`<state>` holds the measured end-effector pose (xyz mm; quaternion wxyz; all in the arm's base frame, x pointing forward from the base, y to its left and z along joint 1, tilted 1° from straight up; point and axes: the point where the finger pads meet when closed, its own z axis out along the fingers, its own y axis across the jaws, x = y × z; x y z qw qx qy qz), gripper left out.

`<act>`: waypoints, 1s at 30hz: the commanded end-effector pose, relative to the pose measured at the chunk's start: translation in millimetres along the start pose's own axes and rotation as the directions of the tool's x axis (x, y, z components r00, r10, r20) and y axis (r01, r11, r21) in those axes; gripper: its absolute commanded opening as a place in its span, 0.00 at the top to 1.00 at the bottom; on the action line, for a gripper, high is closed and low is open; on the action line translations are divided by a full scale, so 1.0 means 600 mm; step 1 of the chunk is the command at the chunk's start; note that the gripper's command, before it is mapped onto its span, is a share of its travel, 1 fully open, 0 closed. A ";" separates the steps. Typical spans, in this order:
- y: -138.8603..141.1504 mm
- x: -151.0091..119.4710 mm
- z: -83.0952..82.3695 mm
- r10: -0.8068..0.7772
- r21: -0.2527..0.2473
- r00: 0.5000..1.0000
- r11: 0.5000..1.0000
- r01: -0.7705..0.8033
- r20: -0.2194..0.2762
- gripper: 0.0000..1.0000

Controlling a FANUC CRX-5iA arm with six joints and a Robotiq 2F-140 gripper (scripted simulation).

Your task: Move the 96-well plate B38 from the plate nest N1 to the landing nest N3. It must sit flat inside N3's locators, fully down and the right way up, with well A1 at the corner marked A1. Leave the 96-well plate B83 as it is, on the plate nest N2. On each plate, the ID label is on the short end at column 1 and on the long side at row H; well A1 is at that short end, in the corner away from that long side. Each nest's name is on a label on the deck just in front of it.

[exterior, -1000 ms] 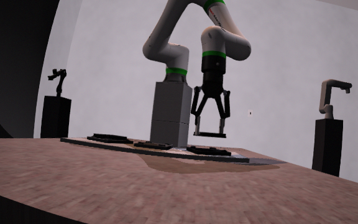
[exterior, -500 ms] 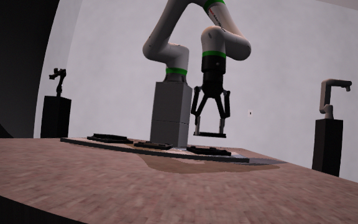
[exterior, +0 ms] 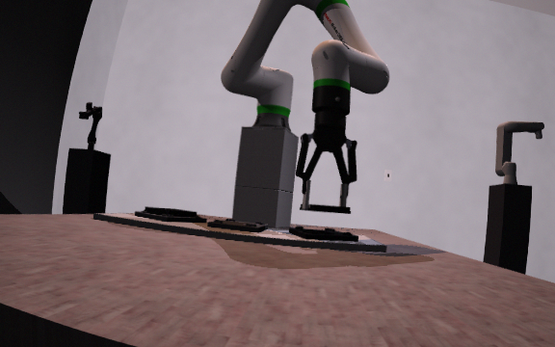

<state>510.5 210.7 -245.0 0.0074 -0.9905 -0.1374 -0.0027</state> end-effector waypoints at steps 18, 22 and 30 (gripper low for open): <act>0.000 0.000 0.000 0.254 0.000 0.967 0.967 -0.254 0.000 1.00; 0.000 0.000 0.000 0.284 0.000 0.959 0.959 -0.284 0.000 1.00; 0.007 -0.003 0.000 0.284 0.000 0.959 0.959 -0.284 0.000 1.00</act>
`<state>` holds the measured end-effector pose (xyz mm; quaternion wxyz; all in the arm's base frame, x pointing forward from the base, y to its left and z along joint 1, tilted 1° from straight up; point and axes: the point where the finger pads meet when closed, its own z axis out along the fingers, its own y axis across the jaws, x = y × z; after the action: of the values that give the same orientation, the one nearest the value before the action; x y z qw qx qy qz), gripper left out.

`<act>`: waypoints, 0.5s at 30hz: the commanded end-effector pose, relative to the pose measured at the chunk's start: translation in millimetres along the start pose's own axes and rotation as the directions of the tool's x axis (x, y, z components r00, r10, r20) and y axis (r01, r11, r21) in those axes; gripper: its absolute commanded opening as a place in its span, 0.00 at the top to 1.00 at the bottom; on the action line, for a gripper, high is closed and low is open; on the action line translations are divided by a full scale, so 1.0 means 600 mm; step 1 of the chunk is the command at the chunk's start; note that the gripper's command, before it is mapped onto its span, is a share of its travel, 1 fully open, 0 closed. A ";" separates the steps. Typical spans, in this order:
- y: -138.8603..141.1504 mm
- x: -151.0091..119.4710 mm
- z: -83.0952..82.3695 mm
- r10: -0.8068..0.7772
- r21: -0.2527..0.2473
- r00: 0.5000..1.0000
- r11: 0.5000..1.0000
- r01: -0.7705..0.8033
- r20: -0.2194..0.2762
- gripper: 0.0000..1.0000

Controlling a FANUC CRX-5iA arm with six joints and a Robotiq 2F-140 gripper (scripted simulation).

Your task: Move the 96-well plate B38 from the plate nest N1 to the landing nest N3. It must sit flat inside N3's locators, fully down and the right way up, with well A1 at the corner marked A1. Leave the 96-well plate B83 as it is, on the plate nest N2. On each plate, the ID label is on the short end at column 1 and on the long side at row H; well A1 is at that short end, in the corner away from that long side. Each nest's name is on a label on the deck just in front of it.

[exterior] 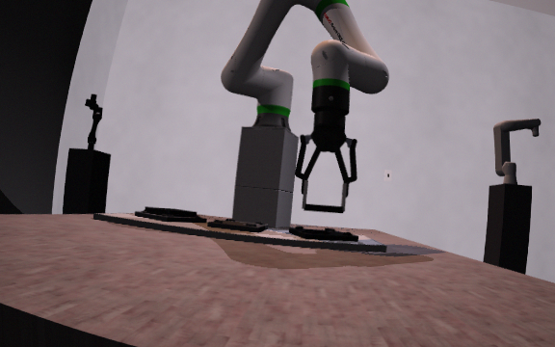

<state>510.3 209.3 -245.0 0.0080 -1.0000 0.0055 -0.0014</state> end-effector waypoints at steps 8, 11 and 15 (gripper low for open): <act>0.055 -0.011 0.000 0.001 -0.001 1.000 1.000 -0.001 -0.001 1.00; 0.087 -0.018 0.000 0.001 -0.001 1.000 1.000 -0.001 -0.001 1.00; 0.110 -0.023 0.000 0.001 -0.001 1.000 1.000 -0.001 -0.001 1.00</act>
<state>499.1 160.7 -246.1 0.0071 -1.0000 0.0062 -0.0013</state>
